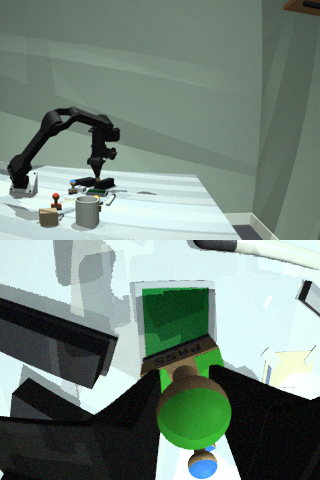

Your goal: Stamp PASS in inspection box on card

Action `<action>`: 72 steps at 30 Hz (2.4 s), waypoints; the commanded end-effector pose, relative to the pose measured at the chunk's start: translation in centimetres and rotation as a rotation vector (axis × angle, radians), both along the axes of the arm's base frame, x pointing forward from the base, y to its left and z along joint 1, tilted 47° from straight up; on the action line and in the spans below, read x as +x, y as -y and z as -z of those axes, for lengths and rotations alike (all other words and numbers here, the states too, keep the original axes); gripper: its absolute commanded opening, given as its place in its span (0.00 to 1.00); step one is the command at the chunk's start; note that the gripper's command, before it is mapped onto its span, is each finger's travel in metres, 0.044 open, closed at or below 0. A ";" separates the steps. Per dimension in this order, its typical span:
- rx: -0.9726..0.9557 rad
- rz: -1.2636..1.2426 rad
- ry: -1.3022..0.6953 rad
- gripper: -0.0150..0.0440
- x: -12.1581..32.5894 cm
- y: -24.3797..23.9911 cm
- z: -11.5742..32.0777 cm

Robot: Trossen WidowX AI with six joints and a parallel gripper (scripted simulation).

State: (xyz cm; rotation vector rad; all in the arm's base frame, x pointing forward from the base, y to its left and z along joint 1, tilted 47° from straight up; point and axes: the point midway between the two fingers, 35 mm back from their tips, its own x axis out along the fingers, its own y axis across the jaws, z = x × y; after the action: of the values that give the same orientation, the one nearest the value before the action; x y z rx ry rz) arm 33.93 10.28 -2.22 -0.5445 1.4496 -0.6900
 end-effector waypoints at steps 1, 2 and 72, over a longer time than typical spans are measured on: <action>-0.005 -0.006 -0.005 0.25 0.0 0.3 0.3; -0.005 -0.006 -0.005 0.25 0.0 0.3 0.3; -0.007 0.002 0.003 0.25 -0.2 3.2 3.0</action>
State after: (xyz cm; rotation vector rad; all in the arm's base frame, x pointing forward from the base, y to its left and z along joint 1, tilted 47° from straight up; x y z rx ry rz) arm 33.74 7.12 -5.14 -0.5421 1.4486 -0.6969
